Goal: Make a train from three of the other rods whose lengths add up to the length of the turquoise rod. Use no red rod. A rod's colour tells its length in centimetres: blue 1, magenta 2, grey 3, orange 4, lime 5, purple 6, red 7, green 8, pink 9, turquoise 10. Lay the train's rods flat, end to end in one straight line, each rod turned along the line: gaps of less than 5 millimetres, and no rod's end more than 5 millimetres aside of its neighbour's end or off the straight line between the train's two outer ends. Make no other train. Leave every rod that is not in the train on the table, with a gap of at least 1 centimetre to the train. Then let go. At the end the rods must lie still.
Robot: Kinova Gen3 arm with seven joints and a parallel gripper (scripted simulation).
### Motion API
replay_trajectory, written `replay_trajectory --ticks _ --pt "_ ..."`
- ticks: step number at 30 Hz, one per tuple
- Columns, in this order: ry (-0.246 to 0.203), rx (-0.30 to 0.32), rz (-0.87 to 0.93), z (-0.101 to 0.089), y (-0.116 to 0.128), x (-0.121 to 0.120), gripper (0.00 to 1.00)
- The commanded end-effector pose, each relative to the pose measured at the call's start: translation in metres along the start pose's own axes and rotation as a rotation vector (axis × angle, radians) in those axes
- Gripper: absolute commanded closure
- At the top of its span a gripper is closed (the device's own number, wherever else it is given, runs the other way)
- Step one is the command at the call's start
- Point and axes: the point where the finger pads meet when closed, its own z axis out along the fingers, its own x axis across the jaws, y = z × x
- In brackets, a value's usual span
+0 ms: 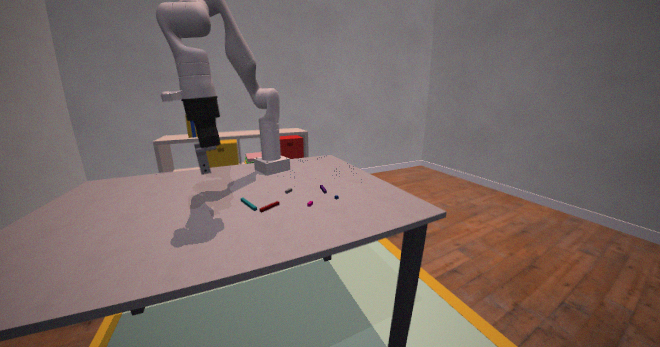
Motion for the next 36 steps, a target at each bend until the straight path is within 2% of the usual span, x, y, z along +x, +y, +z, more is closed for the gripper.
replay_trajectory --ticks 1,18,21,24,32,34,36 --pt "-0.002 0.001 0.0 -0.001 0.0 0.0 0.0" --pt "-0.002 0.002 -0.001 -0.001 0.0 -0.001 0.0" --pt "-0.002 0.011 -0.035 0.002 0.006 -0.005 0.0" --pt "0.006 0.029 -0.118 0.01 0.025 -0.012 0.0" --pt "0.029 0.083 -0.424 0.042 0.099 -0.03 0.0" --pt "0.029 0.083 -0.424 0.042 0.099 -0.03 0.0" --pt "0.035 0.1 -0.548 0.054 0.129 -0.032 0.0"
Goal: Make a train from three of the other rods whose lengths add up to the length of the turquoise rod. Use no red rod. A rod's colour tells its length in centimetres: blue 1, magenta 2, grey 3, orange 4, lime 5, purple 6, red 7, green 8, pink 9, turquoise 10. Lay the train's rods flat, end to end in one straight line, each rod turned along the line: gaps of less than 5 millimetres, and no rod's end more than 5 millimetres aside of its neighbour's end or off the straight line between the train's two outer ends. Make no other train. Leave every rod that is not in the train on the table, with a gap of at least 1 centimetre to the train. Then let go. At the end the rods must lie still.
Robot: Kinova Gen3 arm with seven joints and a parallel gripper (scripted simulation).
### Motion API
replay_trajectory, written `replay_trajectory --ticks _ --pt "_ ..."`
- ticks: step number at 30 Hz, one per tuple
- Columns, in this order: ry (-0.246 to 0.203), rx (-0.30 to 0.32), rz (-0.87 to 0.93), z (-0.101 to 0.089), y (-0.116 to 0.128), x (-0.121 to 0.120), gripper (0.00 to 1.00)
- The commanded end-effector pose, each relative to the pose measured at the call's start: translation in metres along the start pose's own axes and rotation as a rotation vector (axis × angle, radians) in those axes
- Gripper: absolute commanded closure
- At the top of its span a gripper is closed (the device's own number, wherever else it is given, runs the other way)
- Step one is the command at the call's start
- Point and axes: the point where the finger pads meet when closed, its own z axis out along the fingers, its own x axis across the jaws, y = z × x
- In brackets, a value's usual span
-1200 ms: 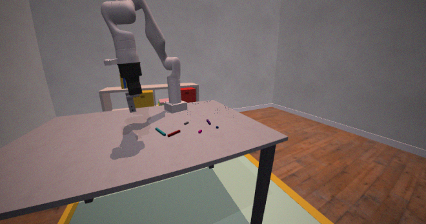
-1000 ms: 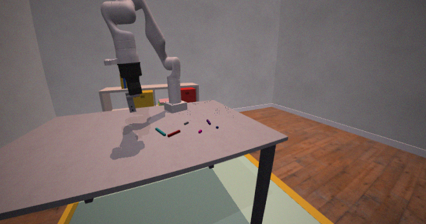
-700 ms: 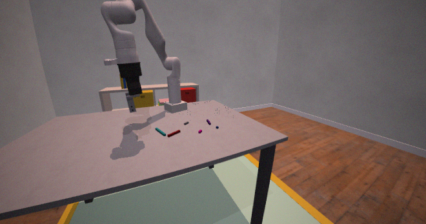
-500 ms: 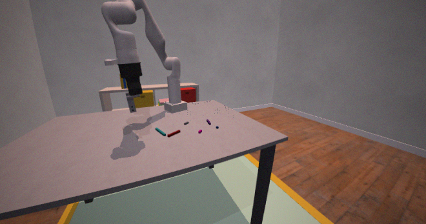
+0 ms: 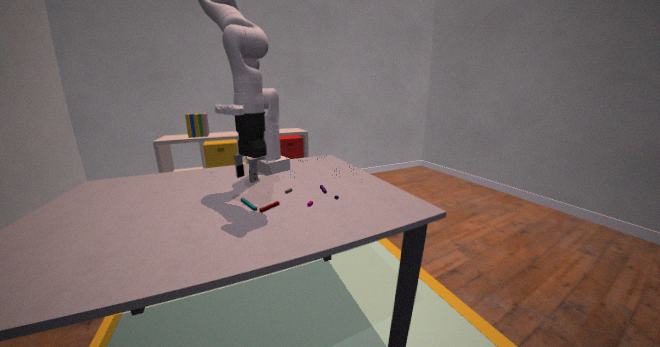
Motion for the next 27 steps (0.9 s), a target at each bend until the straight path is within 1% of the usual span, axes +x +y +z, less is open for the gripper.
replay_trajectory --ticks 1,8,13,15,16,17,23,25,27 --pt "0.0 0.024 -0.145 0.009 0.033 -0.023 0.0" --pt "-0.004 0.049 -0.403 0.025 0.095 -0.049 0.0" --pt "-0.014 0.056 -0.584 0.036 0.142 -0.06 0.0" --pt "-0.014 0.056 -0.584 0.036 0.142 -0.06 0.0" --pt "-0.018 0.059 -0.659 0.04 0.161 -0.063 0.0" --pt "-0.021 0.056 -0.699 0.042 0.173 -0.063 0.0" --pt "-0.039 0.052 -0.916 0.053 0.23 -0.063 0.0" --pt "-0.043 0.051 -0.961 0.055 0.241 -0.061 0.0" --pt "-0.044 0.05 -0.978 0.055 0.246 -0.061 0.0"
